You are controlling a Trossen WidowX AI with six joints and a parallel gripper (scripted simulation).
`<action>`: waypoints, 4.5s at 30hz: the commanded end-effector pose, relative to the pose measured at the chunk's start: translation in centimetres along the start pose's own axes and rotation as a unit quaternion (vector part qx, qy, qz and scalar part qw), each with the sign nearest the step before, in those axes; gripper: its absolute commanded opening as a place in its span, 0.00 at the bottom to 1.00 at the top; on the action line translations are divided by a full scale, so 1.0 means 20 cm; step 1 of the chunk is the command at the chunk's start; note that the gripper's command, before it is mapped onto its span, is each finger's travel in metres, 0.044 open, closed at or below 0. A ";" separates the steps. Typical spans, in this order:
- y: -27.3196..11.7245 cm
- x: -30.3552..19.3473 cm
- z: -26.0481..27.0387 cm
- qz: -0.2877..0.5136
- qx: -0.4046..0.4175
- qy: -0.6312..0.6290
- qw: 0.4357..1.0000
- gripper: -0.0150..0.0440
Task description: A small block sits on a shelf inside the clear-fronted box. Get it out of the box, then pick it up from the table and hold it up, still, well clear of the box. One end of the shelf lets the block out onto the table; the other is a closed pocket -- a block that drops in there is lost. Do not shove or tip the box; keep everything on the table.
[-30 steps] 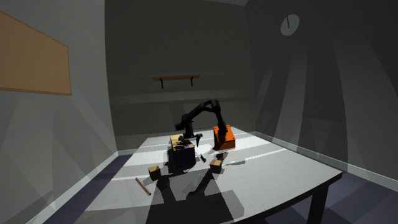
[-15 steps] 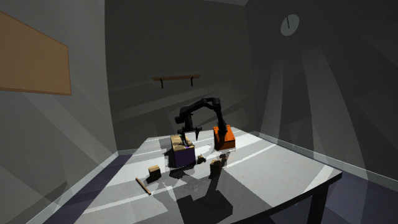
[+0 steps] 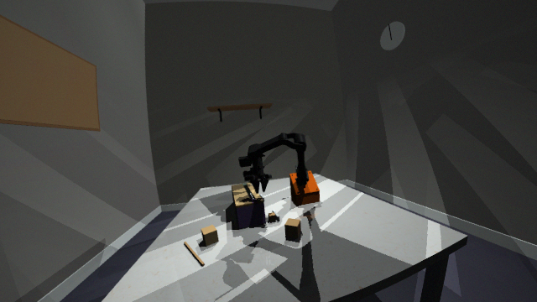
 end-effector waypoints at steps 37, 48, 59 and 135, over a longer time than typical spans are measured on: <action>0.01 -0.34 -0.05 -0.043 -0.190 -0.965 -0.174 0.74; 0.01 -0.38 -0.06 -0.007 -0.220 -0.881 -0.419 0.74; 0.01 -0.38 -0.06 -0.007 -0.220 -0.881 -0.419 0.74; 0.70 -0.25 -0.16 -0.021 -0.225 -0.885 -0.406 0.25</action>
Point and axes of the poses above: the point midway between the two fingers, 35 mm back from their tips, its own y axis out along the fingers, its own z axis across the jaws, x = y × z, the point moved 3 cm from there along -y, back along the fingers, and after that the axes turned 12 degrees about y, right-handed, at the moved point
